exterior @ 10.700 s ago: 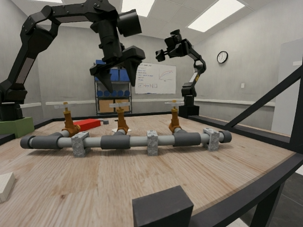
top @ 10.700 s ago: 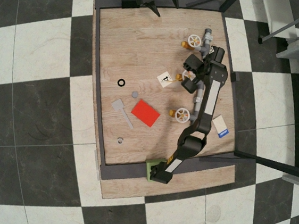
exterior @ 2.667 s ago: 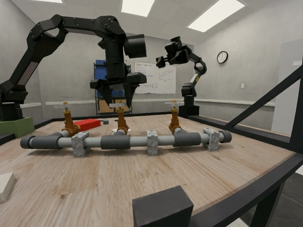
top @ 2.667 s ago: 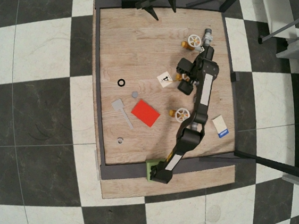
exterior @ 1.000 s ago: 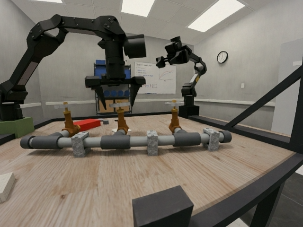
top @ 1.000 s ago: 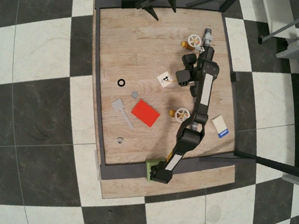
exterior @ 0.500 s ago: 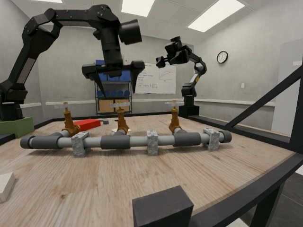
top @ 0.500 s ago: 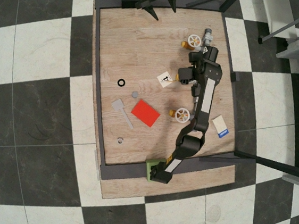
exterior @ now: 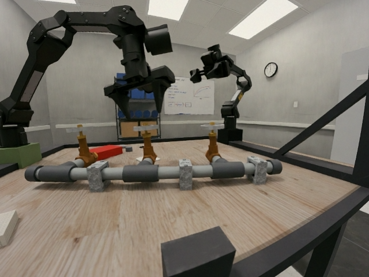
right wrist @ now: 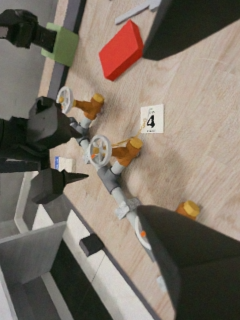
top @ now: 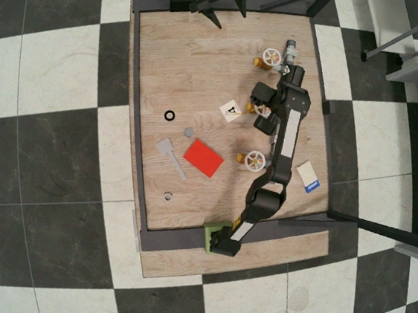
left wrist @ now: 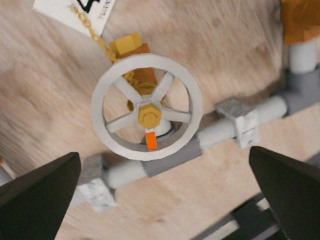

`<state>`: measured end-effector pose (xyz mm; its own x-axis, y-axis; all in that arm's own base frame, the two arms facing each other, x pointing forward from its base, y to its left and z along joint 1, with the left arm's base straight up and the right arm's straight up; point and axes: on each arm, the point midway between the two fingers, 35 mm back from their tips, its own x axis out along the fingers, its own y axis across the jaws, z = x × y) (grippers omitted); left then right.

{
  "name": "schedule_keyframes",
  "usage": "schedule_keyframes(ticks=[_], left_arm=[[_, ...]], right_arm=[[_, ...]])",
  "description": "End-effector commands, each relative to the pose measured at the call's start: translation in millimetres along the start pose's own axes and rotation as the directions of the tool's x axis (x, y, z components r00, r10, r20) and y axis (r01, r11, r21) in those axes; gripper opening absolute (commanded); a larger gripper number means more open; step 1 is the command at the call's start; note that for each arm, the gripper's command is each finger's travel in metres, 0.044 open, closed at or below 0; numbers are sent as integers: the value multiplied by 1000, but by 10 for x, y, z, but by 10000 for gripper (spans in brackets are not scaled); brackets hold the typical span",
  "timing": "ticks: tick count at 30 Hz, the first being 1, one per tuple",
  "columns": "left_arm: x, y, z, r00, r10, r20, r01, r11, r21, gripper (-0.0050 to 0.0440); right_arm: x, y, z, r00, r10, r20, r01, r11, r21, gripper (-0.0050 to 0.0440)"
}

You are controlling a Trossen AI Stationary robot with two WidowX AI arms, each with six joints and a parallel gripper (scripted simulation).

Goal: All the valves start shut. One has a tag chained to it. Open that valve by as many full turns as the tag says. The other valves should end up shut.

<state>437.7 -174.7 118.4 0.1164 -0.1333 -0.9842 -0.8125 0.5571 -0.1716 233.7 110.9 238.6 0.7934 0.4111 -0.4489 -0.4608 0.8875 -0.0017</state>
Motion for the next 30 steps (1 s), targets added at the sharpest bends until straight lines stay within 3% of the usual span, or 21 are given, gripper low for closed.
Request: schedule_keyframes(ticks=[1,9,12,18,26,28,30], left_arm=[[-106,-37,-12,1000,-13,-8,14,981,194,440],[-102,20,-12,1000,25,-6,-17,832,554,440],[-102,27,-10,1000,30,-4,-21,804,594,440],[-100,67,-4,998,57,3,-37,596,802,440],[-100,113,28,996,91,25,-46,242,969,440],[-100,113,28,996,91,25,-46,242,969,440],[-100,122,38,995,98,31,-46,145,988,440]], right_arm=[[-44,5,87,1000,1,29,-1,1000,0,400],[-44,5,87,1000,1,29,-1,1000,0,400],[-44,5,87,1000,1,29,-1,1000,0,400],[-44,5,87,1000,1,29,-1,1000,0,400],[-44,5,87,1000,1,29,-1,1000,0,400],[-44,5,87,1000,1,29,-1,1000,0,400],[-44,5,87,1000,1,29,-1,1000,0,400]])
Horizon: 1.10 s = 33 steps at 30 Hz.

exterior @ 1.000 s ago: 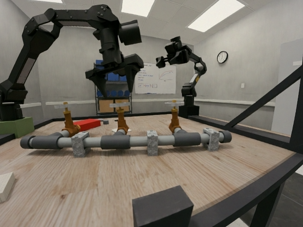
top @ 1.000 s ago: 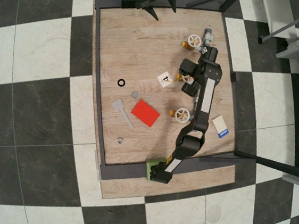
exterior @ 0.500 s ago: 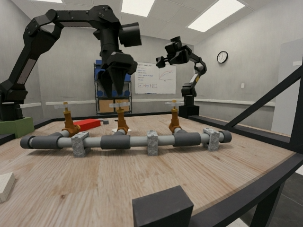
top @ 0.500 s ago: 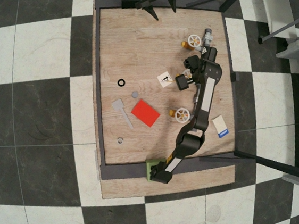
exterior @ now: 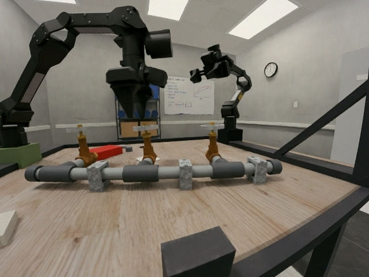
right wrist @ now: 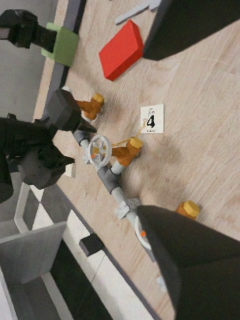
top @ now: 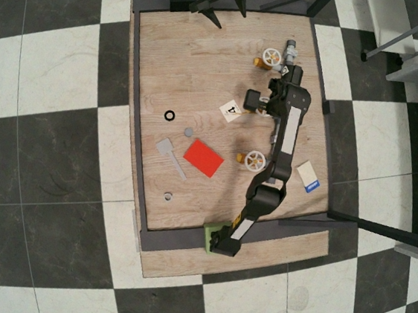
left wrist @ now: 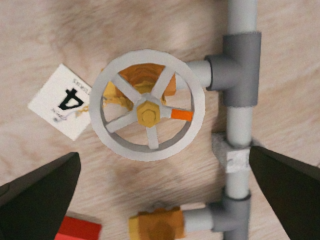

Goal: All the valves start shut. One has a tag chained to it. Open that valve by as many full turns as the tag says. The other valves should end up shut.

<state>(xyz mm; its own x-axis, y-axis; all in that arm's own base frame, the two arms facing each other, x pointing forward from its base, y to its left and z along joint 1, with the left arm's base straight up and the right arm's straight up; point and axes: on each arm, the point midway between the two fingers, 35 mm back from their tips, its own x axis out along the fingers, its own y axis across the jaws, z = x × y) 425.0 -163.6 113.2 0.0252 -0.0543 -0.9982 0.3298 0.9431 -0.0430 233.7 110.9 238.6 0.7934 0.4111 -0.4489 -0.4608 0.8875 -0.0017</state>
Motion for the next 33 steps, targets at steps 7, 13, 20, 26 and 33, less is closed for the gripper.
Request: schedule_keyframes(ticks=[7,13,20,26,33], left_arm=[[-124,58,31,999,45,13,-46,892,449,440],[-123,101,38,997,74,8,-59,721,690,440],[-123,134,54,995,98,9,-60,529,846,440],[-123,169,84,992,122,15,-47,259,965,440],[-176,188,122,990,138,38,-41,15,999,440]], right_arm=[[-44,5,87,1000,1,29,-1,1000,0,400],[-44,5,87,1000,1,29,-1,1000,0,400],[-44,5,87,1000,1,29,-1,1000,0,400],[-44,5,87,1000,1,29,-1,1000,0,400],[-44,5,87,1000,1,29,-1,1000,0,400]])
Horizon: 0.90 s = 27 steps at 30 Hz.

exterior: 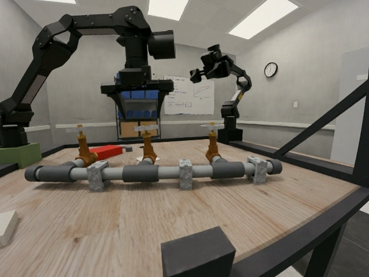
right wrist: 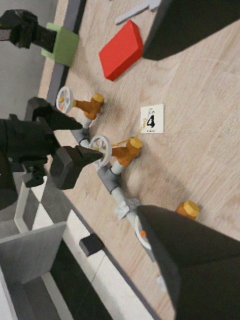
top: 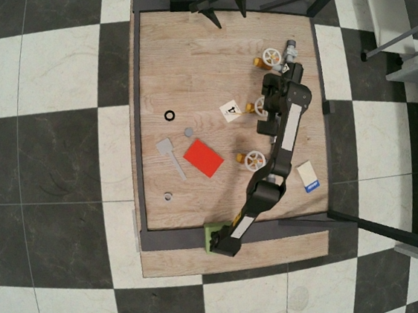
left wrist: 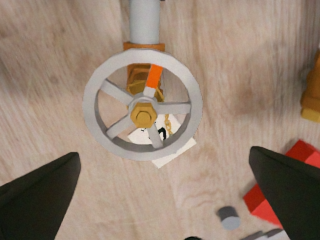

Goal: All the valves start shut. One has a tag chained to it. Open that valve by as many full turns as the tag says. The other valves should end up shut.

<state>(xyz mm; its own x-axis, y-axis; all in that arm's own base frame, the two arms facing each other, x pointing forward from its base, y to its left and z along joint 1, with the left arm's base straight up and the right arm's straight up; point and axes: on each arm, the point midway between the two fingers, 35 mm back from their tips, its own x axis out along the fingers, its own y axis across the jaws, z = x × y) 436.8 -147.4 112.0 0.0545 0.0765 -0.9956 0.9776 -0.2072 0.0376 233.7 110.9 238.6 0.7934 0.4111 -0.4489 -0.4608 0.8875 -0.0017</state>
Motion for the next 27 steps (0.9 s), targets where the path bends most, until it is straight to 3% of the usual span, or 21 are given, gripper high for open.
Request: schedule_keyframes(ticks=[1,13,21,23,27], left_arm=[[-143,72,-11,999,48,-2,-47,987,154,440],[-119,125,110,996,52,71,-83,817,571,440],[-147,111,143,993,62,97,-109,782,614,440],[-133,98,142,993,65,98,-112,781,615,420],[90,109,157,994,56,95,-103,782,615,402]], right_arm=[[-44,5,87,1000,1,29,-1,1000,0,400],[-44,5,87,1000,1,29,-1,1000,0,400],[-44,5,87,1000,1,29,-1,1000,0,400],[-44,5,87,1000,1,29,-1,1000,0,400],[-44,5,87,1000,1,29,-1,1000,0,400]])
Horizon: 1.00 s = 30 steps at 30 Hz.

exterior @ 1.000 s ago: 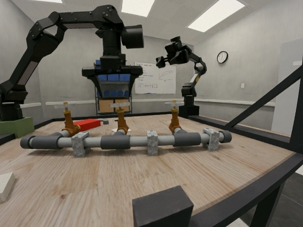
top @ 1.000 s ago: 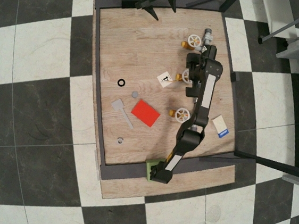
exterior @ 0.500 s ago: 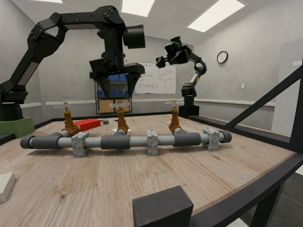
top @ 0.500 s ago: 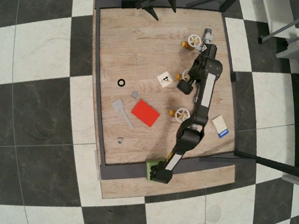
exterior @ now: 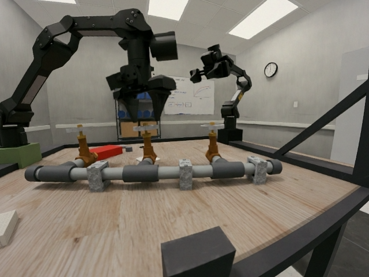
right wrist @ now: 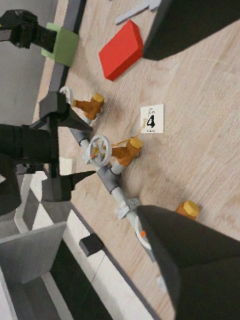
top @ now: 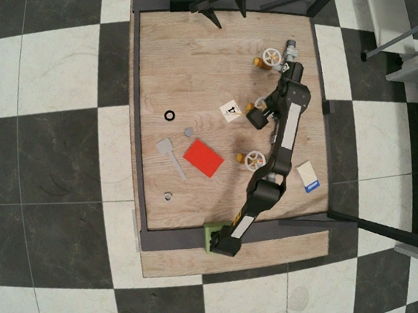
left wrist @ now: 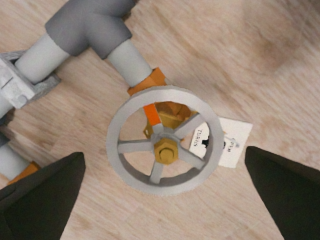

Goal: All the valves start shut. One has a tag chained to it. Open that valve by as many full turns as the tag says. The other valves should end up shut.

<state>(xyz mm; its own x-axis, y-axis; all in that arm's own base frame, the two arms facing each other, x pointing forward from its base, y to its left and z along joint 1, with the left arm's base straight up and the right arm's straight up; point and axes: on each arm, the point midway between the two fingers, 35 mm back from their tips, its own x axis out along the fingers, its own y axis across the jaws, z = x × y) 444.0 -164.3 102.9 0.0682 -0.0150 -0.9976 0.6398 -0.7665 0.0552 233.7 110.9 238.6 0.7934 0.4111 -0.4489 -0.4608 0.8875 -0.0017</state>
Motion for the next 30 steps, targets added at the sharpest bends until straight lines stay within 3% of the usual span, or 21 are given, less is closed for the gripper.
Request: schedule_keyframes(ticks=[1,9,12,23,24,26,30], left_arm=[[64,2,-4,1000,18,-5,-18,1000,6,398],[202,34,-19,1000,11,-1,-11,1000,4,364],[120,41,-24,1000,27,-10,-27,1000,4,344],[142,22,-17,1000,19,-7,-19,1000,4,267],[149,16,-14,1000,16,-5,-16,1000,5,243],[145,19,-15,1000,18,-6,-18,1000,-18,291],[144,17,-19,1000,19,-4,-19,987,-158,294]], right_arm=[[-44,5,87,1000,1,29,-1,1000,0,400],[-44,5,87,1000,1,29,-1,1000,0,400],[-44,5,87,1000,1,29,-1,1000,0,400],[-44,5,87,1000,1,29,-1,1000,0,400],[-44,5,87,1000,1,29,-1,1000,0,400],[-44,5,87,1000,1,29,-1,1000,0,400],[-44,5,87,1000,1,29,-1,1000,0,400]])
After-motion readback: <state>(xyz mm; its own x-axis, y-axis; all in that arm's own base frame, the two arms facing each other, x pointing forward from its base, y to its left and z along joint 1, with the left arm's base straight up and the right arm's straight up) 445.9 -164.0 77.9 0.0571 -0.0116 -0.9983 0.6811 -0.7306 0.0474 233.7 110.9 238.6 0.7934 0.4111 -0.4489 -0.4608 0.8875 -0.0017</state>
